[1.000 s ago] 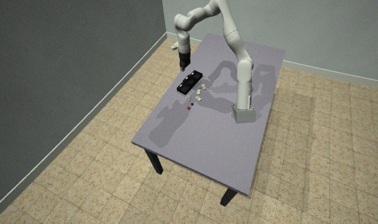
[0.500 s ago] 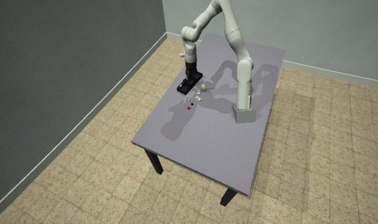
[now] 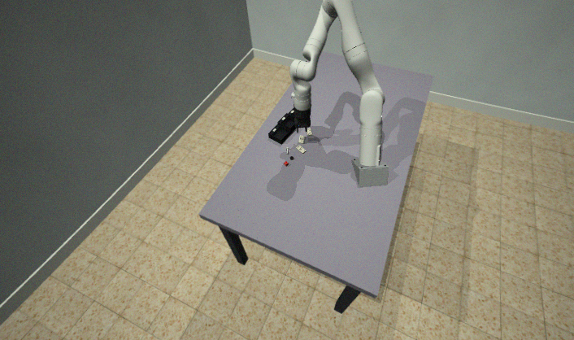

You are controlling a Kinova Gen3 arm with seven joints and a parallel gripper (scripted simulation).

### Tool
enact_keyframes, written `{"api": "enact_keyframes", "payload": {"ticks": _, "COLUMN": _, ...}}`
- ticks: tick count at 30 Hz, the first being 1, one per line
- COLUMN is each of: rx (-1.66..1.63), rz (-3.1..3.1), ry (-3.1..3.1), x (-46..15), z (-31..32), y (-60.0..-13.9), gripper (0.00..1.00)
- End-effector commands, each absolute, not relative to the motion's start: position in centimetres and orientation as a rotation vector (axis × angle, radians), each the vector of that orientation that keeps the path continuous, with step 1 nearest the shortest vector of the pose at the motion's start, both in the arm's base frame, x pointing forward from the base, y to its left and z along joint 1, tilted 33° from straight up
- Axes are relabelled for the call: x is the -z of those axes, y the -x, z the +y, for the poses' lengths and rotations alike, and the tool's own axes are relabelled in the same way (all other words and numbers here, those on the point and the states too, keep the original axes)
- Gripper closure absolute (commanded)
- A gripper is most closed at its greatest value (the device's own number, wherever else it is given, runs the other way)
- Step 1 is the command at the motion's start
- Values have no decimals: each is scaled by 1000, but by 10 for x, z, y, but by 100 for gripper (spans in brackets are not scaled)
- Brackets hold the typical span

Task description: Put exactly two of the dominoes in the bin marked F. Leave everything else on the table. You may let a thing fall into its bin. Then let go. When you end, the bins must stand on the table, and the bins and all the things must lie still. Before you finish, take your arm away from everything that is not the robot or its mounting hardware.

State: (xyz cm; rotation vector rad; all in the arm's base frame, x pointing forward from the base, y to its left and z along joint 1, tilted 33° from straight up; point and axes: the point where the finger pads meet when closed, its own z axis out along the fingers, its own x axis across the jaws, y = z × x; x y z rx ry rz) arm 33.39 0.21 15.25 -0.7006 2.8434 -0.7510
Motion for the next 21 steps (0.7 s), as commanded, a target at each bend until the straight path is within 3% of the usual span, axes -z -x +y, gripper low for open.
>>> {"api": "enact_keyframes", "payload": {"ticks": 1, "rx": 760, "rz": 2828, "ry": 529, "x": -153, "z": 3, "y": -330, "gripper": 21}}
{"api": "enact_keyframes", "payload": {"ticks": 21, "rx": 764, "rz": 2810, "ry": 328, "x": -151, "z": 6, "y": -331, "gripper": 21}}
